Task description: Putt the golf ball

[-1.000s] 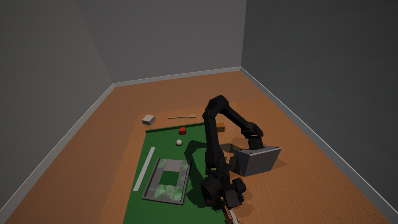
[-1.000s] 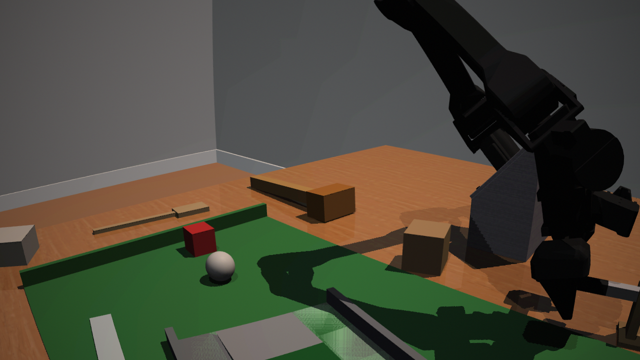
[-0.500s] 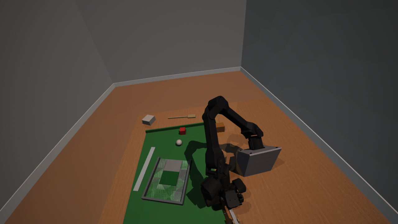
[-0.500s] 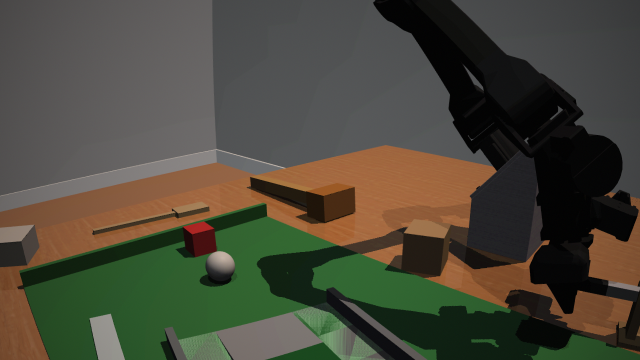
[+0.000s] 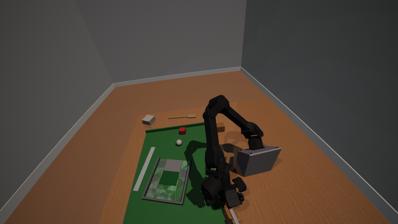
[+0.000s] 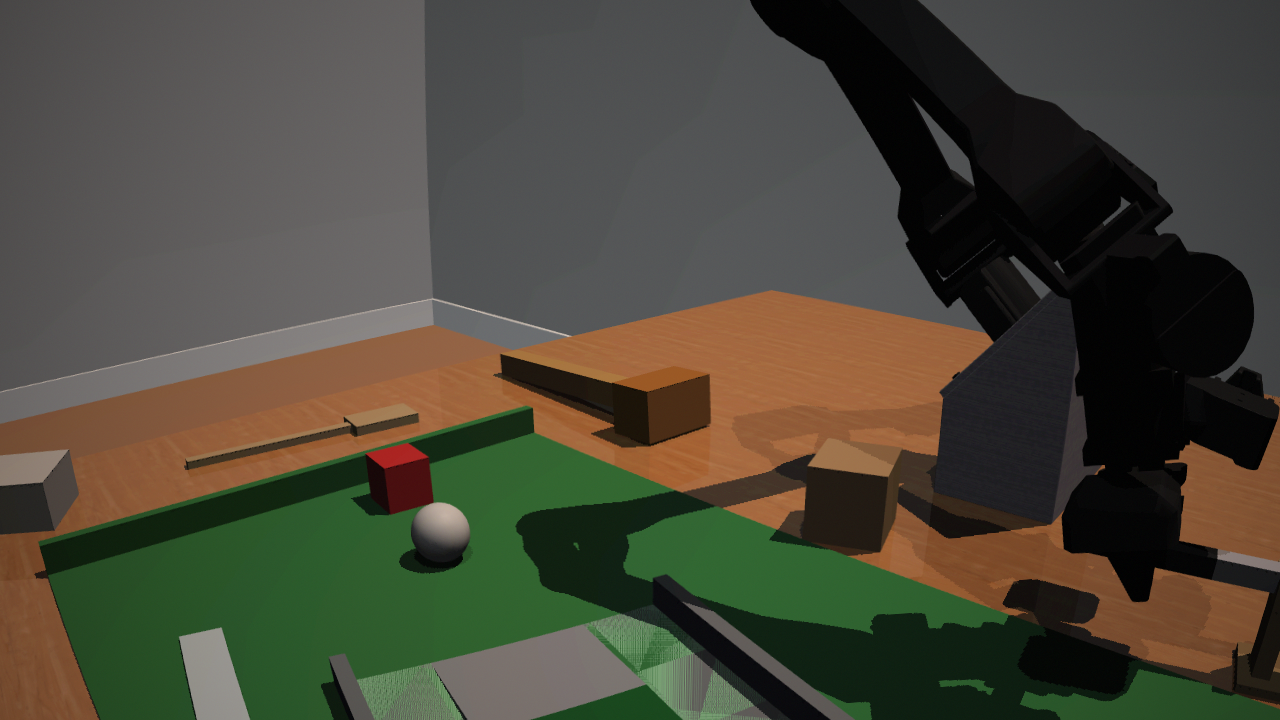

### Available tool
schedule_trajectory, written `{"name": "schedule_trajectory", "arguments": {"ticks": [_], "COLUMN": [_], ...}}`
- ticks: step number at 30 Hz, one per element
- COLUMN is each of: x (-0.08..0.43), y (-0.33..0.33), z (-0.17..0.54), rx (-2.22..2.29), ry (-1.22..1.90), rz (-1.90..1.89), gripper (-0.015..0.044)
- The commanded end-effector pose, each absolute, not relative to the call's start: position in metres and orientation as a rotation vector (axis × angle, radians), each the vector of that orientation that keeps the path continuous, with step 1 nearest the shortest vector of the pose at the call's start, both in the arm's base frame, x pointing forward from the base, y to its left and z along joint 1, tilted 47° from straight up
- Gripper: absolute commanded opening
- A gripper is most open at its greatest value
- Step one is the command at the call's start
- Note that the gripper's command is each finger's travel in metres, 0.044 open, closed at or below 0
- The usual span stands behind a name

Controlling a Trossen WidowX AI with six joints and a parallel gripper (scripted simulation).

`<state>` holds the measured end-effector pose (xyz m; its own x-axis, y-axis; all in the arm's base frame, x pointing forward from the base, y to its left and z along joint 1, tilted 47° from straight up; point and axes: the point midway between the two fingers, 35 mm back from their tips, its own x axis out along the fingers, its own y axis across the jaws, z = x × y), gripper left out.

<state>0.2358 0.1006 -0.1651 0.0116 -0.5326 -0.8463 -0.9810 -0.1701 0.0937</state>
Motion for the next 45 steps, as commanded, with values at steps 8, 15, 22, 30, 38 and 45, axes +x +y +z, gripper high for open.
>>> {"name": "schedule_trajectory", "arguments": {"ticks": [8, 15, 22, 30, 38, 45], "x": [0.231, 0.242, 0.266, 0.281, 0.292, 0.296], "y": [0.165, 0.158, 0.136, 0.107, 0.072, 0.038], "z": [-0.108, -0.096, -0.057, -0.018, 0.023, 0.06], "rx": [-1.736, -1.703, -1.567, -1.437, -1.268, -1.112], "ry": [1.535, 1.533, 1.559, 1.567, 1.565, 1.552], "rz": [1.076, 0.999, 0.787, 0.594, 0.376, 0.159], "gripper": [0.0, 0.0, 0.0, 0.0, 0.0, 0.0]}}
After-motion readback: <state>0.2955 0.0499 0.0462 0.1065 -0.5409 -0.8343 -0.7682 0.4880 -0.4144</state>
